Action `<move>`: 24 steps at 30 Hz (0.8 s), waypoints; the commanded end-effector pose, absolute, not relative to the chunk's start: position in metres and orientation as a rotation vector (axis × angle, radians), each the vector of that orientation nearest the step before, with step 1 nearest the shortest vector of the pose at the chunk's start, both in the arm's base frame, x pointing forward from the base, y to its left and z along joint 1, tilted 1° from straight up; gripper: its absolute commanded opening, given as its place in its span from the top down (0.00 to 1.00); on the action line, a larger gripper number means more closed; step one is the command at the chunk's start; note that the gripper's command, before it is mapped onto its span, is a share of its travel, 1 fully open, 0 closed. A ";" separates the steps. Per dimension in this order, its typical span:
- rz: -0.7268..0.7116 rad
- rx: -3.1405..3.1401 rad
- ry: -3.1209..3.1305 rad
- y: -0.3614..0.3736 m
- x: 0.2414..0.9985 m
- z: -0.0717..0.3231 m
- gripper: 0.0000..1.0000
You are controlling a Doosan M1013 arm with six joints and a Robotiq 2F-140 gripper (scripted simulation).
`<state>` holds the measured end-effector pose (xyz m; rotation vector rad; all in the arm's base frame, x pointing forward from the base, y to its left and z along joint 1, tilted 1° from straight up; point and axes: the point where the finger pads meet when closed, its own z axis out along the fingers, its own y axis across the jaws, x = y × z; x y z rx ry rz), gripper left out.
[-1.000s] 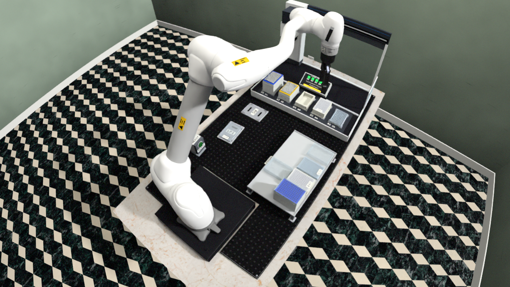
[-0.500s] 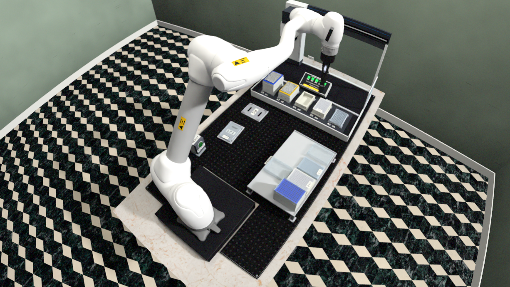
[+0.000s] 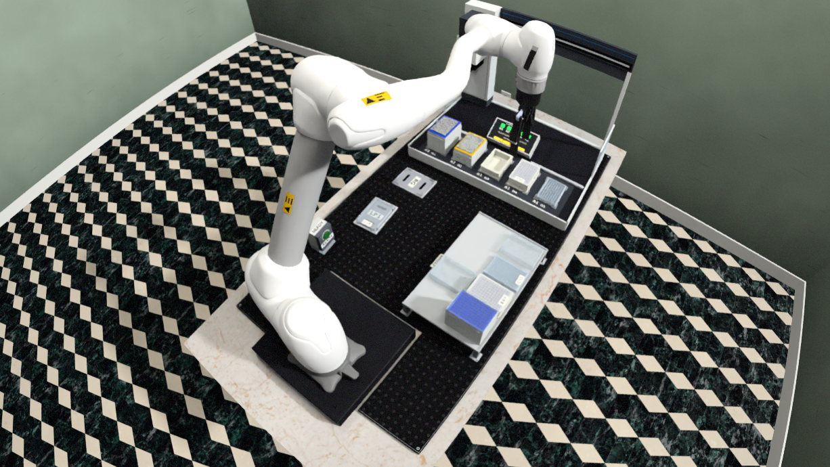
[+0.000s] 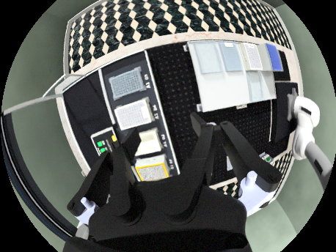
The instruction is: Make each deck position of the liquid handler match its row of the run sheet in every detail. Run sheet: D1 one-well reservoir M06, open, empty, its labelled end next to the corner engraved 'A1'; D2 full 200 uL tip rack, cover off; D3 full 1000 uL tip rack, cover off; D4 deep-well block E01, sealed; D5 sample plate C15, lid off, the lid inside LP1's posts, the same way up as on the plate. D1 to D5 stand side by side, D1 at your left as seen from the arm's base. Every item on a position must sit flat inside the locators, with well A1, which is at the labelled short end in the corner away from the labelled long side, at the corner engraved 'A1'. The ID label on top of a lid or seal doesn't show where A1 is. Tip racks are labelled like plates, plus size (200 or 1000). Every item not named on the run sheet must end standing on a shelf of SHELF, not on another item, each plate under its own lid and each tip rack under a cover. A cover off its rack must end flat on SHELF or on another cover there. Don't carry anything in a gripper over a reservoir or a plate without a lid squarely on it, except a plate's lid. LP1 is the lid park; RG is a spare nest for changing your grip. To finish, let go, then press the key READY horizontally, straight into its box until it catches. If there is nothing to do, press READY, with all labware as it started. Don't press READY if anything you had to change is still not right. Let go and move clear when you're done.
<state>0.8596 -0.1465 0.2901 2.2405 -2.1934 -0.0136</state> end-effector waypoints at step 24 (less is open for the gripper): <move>-0.009 1.692 -2.639 -0.146 0.850 0.294 0.34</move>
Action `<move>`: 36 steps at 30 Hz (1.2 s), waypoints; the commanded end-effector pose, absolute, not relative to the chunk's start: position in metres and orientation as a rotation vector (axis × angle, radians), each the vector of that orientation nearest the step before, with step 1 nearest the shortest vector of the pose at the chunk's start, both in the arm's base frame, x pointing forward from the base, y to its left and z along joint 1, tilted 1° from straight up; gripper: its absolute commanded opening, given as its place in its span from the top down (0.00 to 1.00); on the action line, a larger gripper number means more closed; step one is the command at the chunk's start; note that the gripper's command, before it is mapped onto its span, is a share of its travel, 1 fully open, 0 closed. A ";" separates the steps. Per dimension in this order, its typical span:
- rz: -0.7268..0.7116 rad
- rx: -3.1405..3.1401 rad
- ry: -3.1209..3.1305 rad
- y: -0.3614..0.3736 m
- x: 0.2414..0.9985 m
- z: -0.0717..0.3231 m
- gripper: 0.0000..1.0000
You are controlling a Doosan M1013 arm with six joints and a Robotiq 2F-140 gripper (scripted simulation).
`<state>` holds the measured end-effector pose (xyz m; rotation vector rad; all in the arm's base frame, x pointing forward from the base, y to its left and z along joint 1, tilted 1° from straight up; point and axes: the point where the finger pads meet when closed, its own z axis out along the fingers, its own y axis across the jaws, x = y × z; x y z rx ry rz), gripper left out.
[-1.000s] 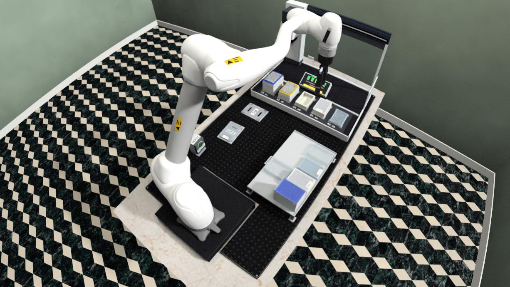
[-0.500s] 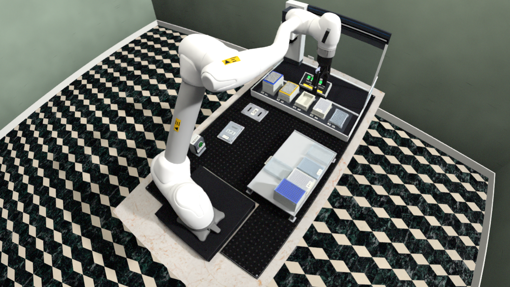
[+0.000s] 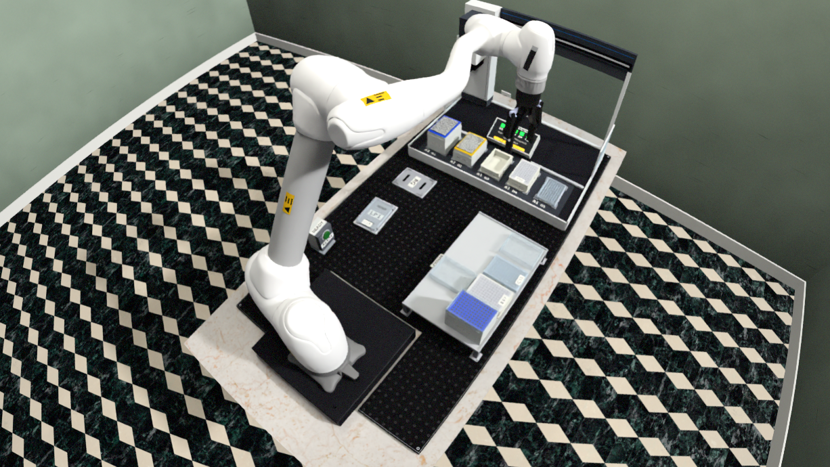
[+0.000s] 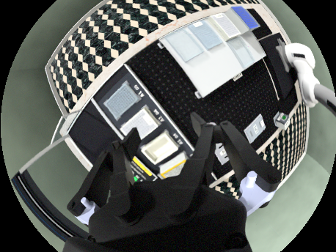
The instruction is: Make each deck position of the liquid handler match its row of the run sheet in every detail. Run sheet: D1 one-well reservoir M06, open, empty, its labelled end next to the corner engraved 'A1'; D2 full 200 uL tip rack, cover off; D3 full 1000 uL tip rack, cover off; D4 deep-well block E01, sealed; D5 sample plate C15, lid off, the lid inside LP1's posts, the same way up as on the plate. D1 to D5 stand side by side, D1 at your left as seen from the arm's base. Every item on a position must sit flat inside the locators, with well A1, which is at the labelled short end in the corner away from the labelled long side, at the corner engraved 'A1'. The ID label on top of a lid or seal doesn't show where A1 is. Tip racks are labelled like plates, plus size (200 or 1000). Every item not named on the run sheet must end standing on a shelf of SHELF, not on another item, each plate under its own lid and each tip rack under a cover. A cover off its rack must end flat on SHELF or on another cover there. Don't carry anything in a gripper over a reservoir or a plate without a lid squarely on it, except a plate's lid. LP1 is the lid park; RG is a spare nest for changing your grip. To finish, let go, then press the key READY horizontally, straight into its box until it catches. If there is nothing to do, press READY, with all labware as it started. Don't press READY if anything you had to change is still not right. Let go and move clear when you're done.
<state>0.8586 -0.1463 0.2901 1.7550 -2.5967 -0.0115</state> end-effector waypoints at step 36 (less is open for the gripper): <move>-0.005 0.838 -3.020 -0.141 0.818 0.301 0.34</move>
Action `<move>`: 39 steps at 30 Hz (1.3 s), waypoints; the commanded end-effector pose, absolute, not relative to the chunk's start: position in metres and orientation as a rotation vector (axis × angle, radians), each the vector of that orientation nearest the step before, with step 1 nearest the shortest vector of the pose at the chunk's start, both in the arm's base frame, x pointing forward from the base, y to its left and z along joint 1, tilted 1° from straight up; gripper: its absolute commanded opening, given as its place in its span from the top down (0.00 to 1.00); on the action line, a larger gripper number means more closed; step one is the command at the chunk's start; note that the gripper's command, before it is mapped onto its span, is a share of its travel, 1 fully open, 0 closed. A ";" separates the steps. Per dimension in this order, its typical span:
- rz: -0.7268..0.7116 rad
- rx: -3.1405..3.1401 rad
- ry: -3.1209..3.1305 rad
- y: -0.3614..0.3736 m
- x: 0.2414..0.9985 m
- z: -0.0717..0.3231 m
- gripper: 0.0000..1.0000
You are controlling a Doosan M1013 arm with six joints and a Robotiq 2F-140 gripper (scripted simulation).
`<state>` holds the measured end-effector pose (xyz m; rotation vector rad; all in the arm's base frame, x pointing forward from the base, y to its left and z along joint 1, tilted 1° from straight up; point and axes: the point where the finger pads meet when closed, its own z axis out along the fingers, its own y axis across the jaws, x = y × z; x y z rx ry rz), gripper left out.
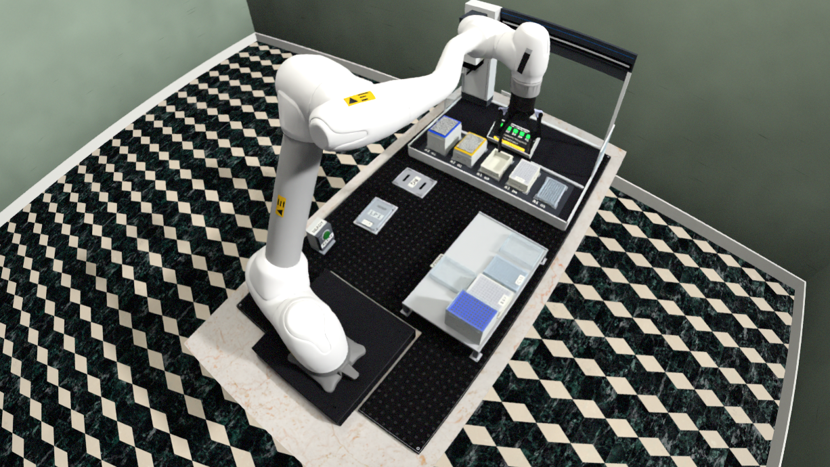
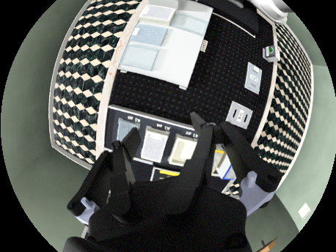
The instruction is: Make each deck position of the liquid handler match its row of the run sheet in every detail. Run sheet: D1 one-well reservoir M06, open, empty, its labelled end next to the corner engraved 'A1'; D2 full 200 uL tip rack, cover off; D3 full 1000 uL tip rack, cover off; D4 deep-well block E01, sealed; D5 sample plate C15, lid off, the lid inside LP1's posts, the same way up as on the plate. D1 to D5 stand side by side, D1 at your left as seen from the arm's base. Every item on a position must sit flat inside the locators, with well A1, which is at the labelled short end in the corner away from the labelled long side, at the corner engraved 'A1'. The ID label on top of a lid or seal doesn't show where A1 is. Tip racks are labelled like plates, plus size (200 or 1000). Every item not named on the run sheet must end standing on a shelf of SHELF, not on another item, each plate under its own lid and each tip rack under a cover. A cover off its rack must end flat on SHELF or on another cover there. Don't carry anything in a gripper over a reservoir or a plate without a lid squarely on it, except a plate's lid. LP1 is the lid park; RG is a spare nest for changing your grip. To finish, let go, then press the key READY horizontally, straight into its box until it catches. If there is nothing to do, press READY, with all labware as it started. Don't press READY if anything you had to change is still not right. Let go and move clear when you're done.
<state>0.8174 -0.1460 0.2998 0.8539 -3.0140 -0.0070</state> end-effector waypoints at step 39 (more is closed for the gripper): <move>-0.009 1.823 -2.551 -0.093 0.818 0.301 0.34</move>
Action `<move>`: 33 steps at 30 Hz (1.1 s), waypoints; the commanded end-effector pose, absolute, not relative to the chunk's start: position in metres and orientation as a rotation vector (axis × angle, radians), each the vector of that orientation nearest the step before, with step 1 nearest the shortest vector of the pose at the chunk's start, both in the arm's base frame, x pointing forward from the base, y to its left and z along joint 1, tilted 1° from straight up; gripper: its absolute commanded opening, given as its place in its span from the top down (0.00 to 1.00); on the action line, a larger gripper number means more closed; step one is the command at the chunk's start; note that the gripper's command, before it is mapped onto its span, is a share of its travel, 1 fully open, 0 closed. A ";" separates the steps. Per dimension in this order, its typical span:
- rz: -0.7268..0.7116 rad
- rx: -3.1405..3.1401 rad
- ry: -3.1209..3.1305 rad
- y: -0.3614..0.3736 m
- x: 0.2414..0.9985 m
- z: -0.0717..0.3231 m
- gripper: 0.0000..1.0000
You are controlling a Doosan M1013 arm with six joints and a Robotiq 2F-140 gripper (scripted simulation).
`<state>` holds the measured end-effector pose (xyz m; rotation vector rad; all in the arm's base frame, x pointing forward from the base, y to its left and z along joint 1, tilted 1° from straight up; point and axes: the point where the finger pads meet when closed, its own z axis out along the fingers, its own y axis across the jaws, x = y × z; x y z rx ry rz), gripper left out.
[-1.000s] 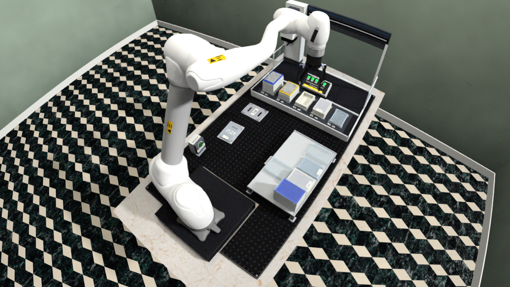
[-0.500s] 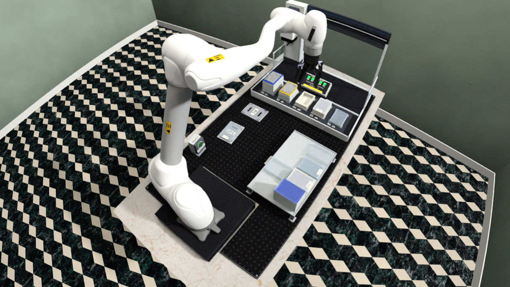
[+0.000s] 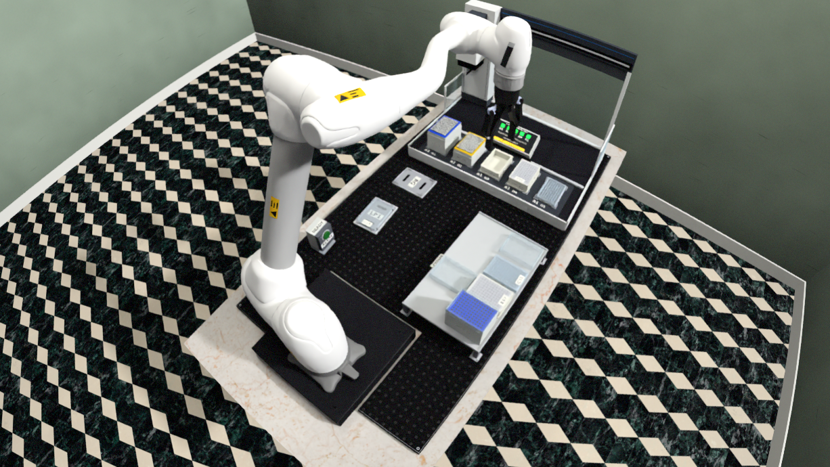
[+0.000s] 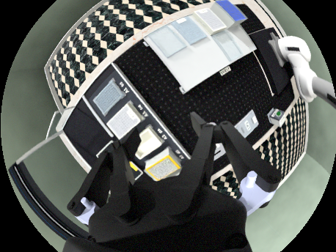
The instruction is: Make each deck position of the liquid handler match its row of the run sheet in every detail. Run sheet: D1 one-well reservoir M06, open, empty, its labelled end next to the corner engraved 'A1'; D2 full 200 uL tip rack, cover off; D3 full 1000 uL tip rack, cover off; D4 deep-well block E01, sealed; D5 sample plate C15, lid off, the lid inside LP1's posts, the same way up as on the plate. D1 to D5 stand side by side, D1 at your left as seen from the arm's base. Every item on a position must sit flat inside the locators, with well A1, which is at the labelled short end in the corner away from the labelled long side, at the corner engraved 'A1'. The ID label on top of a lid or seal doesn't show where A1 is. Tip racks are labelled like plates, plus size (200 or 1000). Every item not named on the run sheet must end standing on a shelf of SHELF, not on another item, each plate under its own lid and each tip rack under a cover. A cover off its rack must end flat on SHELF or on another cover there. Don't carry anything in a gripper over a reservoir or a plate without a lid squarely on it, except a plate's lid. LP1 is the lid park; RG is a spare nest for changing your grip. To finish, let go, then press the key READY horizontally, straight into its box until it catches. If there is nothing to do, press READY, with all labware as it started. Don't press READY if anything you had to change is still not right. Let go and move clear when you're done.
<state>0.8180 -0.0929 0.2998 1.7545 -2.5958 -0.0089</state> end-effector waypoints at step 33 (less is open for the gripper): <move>-0.012 2.461 -1.946 -0.040 0.819 0.301 0.34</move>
